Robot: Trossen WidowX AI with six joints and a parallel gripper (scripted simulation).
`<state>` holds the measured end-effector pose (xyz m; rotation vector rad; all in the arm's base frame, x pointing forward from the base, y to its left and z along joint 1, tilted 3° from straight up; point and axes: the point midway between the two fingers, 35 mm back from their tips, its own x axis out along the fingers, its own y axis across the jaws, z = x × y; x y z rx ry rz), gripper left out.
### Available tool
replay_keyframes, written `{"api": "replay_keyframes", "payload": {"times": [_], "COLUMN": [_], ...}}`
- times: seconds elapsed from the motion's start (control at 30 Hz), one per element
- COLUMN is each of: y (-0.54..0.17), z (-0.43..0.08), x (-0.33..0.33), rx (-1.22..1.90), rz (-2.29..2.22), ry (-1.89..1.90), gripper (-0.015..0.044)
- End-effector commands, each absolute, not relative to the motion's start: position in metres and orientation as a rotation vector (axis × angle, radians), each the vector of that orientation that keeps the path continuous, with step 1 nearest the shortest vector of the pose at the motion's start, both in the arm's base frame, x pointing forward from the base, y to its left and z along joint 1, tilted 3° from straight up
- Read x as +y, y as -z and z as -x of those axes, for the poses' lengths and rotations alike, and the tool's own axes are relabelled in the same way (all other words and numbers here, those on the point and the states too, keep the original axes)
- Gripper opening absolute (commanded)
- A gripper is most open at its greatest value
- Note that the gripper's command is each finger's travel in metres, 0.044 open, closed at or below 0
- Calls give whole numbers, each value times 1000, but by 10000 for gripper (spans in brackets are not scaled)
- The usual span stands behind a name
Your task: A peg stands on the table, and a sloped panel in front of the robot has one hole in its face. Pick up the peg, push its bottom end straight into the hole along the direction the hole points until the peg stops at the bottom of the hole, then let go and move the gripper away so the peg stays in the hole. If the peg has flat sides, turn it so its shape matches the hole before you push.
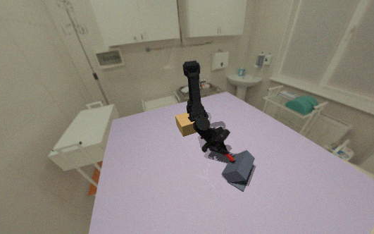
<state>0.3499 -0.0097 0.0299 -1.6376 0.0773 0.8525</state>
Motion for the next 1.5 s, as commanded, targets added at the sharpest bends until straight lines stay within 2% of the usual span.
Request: {"api": "replay_keyframes", "payload": {"times": [0.0, 1.47], "y": [-31, -22], "z": [-349, -352], "x": [-10, -9], "rx": [77, 77], "rz": [1639, 1639], "ry": [-851, -851], "gripper": [0, 0]}}
